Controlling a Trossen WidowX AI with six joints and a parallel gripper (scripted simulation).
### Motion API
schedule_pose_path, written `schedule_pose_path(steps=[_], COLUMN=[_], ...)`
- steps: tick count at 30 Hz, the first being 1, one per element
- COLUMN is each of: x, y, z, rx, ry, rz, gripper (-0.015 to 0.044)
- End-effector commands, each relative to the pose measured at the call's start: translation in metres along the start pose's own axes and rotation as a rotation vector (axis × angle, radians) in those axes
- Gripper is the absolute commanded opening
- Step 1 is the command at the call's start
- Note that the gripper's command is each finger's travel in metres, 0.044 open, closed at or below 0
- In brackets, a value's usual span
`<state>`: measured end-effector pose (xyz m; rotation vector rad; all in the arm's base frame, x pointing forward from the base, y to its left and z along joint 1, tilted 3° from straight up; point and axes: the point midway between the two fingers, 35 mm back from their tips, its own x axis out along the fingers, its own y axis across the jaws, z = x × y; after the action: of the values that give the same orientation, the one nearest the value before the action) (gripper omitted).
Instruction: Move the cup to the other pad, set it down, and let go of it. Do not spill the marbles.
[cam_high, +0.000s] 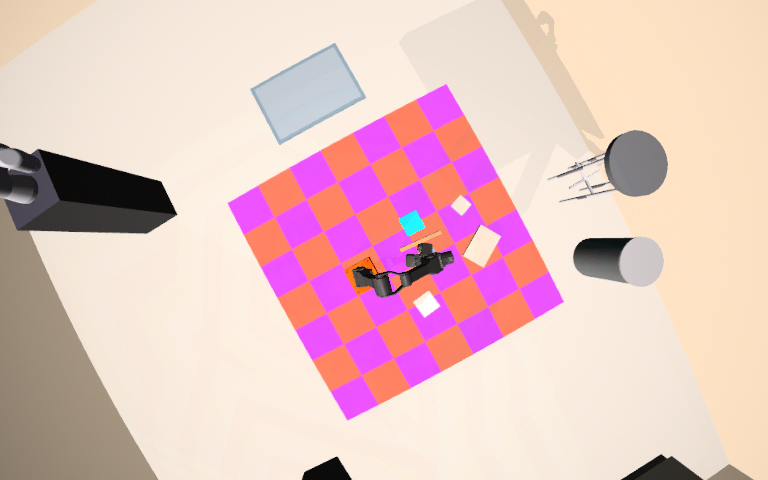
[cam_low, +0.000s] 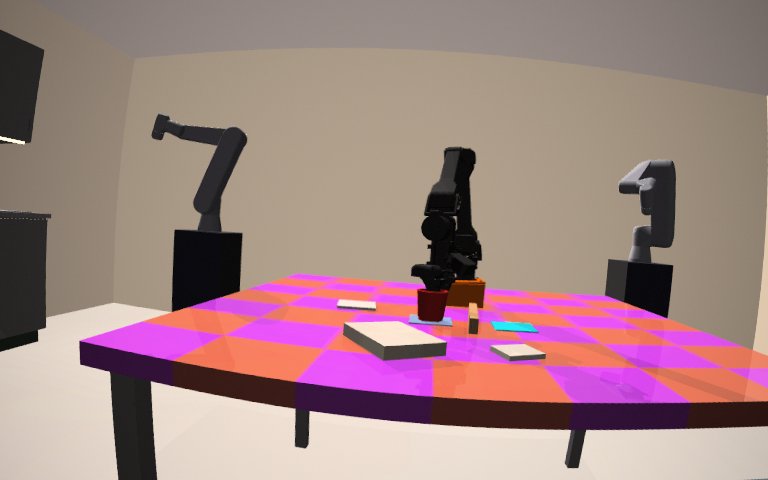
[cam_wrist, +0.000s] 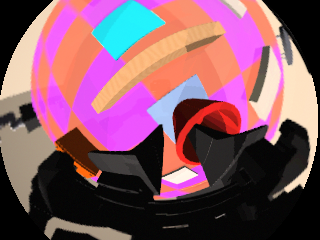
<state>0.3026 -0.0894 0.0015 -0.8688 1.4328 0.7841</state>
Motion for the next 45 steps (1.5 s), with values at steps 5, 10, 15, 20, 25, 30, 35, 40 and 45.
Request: schedule_pose_path(steps=[5,10,15,20,25,30,35,40,45], x=[0.0,0.0,0.0,-0.01,-0.031,-0.054,-0.061,-0.061,-0.058], y=[0.0,0.0,0.0,-0.001,-0.001,0.002,0.003,0.003,0.003], z=[0.0,0.0,0.0,0.0,0.001,0.001,0.001,0.002,0.002], rx=[0.0,0.0,0.0,-0.001,-0.003,-0.004,-0.005,-0.005,-0.01], ry=[0.0,0.0,0.0,0.001,0.002,0.003,0.003,0.003,0.001], rz=[0.0,0.0,0.0,0.0,-0.001,-0.001,-0.001,-0.001,0.004], gripper=[0.0056,0.0022,0.0,0.0,0.0,0.0,0.0,0.0,0.0])
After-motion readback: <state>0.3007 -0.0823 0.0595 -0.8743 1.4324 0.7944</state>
